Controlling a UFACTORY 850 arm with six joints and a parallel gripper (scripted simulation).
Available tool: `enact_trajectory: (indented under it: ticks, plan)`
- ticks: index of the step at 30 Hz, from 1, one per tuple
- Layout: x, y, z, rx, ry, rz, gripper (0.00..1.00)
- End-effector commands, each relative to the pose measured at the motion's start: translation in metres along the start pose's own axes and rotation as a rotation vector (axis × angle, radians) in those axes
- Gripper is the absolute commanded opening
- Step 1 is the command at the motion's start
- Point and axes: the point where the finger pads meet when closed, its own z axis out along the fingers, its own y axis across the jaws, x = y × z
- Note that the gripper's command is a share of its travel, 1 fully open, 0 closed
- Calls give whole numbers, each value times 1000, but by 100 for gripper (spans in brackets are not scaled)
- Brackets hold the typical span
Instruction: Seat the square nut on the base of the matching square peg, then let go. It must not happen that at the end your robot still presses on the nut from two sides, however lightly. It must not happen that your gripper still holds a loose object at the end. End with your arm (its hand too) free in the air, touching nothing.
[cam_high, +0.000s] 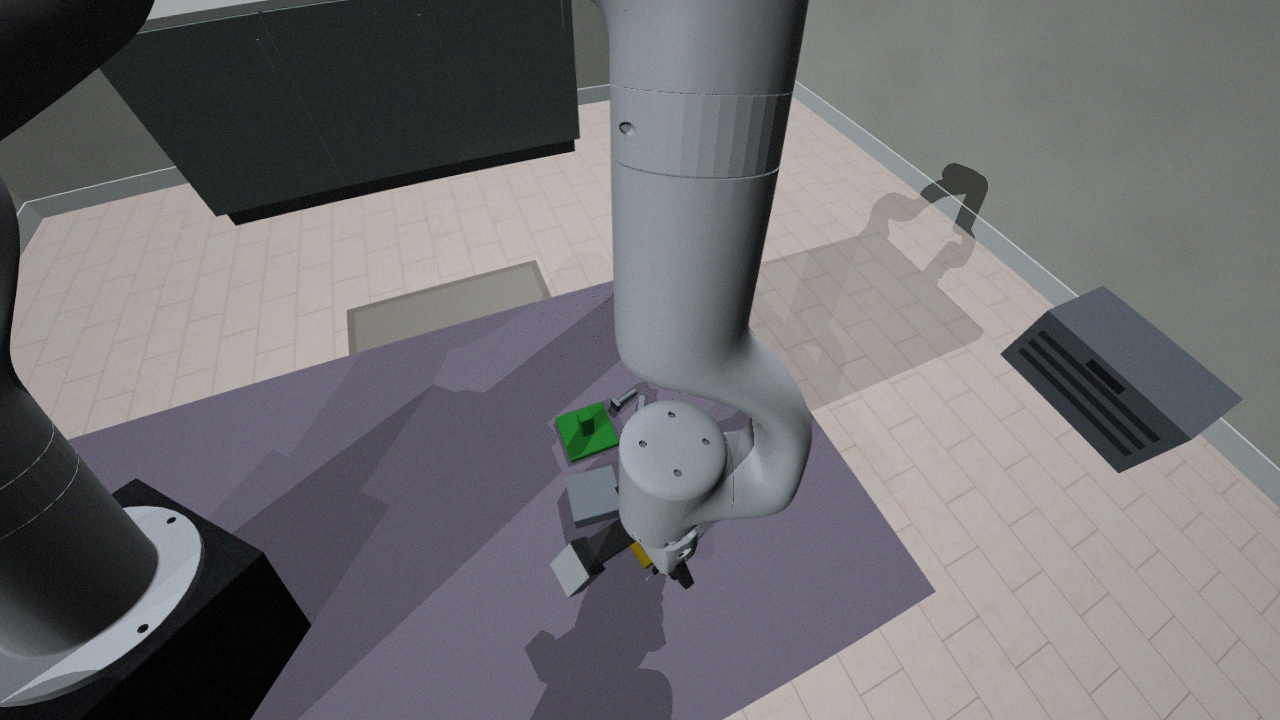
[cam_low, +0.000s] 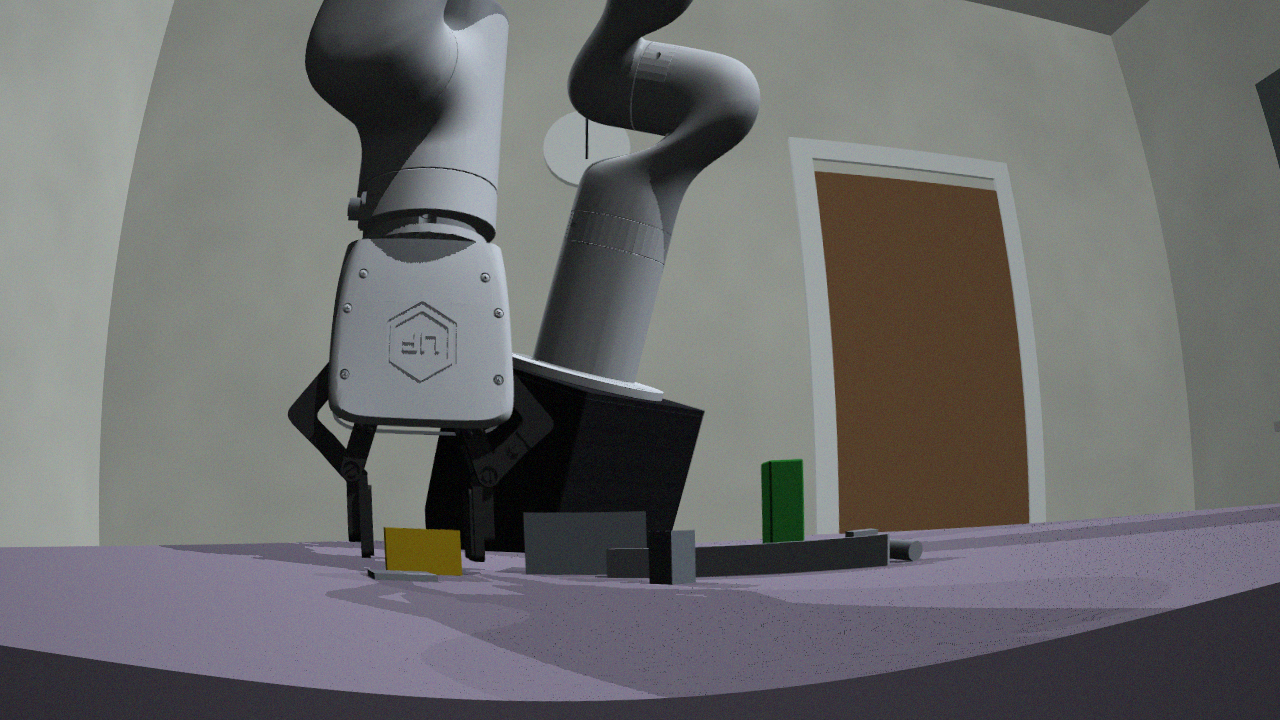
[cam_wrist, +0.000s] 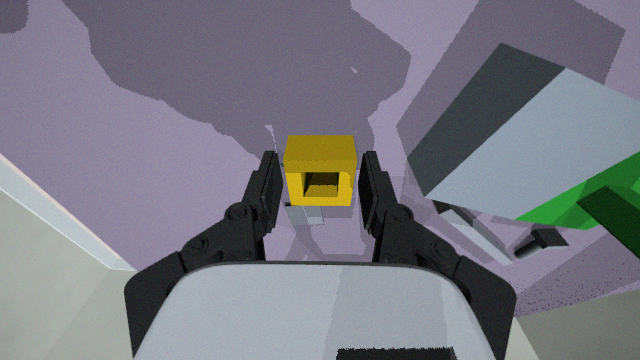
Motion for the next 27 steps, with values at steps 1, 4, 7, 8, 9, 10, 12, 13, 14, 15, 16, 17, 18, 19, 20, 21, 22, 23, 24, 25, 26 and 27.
enact_trajectory:
  ticks: [1,4,7,8,9,10,12,13,14,15,16,17,18,19,20,21,22,23,24,25,26,27]
  plan:
    - [-1,-1,2,1,-2,0,60]
    - [-1,-1,2,1,-2,0,60]
    - [-1,-1,2,1,-2,0,60]
    - [-1,-1,2,1,-2,0,0]
    - [-1,-1,2,1,-2,0,0]
    - [-1,-1,2,1,-2,0,0]
    - [-1,-1,2,1,-2,0,0]
    - [-1,-1,2,1,-2,0,0]
    - [-1,-1,2,1,-2,0,0]
    - [-1,-1,2,1,-2,0,0]
    - [-1,-1,2,1,-2,0,0]
    - [-1,-1,2,1,-2,0,0]
    - [-1,-1,2,1,-2,0,0]
    - [-1,-1,2,1,-2,0,0]
    - [-1,-1,2,1,-2,0,0]
    - [-1,-1,2,1,-2,0,0]
    - [-1,-1,2,1,-2,0,0]
    - [-1,-1,2,1,-2,0,0]
    - [-1,-1,2,1,-2,0,0]
    - [-1,-1,2,1,-2,0,0]
    - [-1,-1,2,1,-2,0,0]
    - [-1,-1,2,1,-2,0,0]
